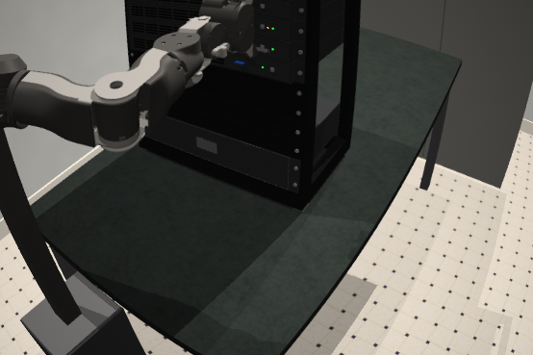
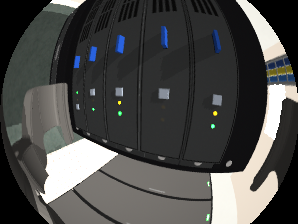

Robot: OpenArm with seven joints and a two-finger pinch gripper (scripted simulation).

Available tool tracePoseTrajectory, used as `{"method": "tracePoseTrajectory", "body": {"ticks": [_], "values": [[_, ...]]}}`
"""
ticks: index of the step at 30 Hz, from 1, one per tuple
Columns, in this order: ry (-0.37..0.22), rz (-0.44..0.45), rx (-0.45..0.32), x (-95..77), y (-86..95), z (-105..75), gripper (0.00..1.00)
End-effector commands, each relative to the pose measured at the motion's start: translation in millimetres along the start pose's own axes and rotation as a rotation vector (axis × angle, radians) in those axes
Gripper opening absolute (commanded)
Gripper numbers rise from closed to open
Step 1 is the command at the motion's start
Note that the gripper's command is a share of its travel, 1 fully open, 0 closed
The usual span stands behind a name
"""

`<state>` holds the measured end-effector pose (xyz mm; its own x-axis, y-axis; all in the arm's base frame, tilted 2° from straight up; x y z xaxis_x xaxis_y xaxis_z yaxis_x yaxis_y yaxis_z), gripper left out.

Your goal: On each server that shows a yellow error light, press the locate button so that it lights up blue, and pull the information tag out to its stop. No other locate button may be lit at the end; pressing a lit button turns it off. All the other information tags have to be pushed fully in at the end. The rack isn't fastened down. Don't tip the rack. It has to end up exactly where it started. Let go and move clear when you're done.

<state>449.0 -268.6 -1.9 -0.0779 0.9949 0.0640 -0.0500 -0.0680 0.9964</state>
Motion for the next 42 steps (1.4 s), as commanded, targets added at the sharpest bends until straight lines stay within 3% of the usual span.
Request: {"method": "tracePoseTrajectory", "body": {"ticks": [1, 3, 42], "values": [[-0.012, 0.005, 0.021, -2.6, 6.8, -0.2, 1.0], [-0.01, 0.004, 0.021, -2.0, 13.5, 0.0, 1.0], [-0.01, 0.004, 0.021, -1.9, 13.9, 0.0, 1.0]]}}
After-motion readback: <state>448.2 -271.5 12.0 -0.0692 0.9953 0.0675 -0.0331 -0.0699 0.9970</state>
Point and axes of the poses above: the point where the finger pads meet when closed, its own z axis out along the fingers, its own y axis across the jaws, x = y × z, the point moved 2 cm from there along -z, back along the fingers, and after that the axes turned 4 degrees about z, right-handed, at the moved point
